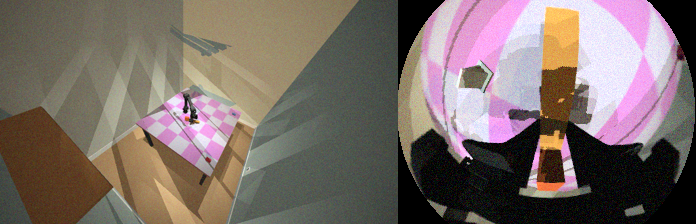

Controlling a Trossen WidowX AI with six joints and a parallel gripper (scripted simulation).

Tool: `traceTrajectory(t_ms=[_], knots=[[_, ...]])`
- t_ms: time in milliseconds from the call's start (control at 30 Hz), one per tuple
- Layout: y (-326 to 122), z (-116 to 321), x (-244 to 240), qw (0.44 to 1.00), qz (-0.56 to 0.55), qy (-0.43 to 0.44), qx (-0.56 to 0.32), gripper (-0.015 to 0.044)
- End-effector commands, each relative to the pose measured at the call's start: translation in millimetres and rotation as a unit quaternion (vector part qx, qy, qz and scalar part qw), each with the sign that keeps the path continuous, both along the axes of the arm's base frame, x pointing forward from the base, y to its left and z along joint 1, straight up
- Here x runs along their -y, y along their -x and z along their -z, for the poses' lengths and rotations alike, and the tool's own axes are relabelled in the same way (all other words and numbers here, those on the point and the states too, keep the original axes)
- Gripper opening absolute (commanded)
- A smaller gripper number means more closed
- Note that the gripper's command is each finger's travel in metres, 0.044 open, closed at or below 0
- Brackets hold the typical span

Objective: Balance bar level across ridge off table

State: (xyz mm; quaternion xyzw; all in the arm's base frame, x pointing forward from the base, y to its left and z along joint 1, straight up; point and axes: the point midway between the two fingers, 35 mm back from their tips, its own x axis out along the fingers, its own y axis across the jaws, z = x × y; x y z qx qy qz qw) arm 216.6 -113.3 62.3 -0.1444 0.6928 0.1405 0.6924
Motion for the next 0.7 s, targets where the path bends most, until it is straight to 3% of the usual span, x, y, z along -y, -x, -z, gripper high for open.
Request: traceTrajectory(t_ms=[0, 667], knots=[[-2.6, -14.9, 1.2, 1.000, 0.001, 0.004, 0.008, 0.0000], [0.2, -66.8, -0.7, 1.000, 0.002, 0.002, 0.009, 0.0000]])
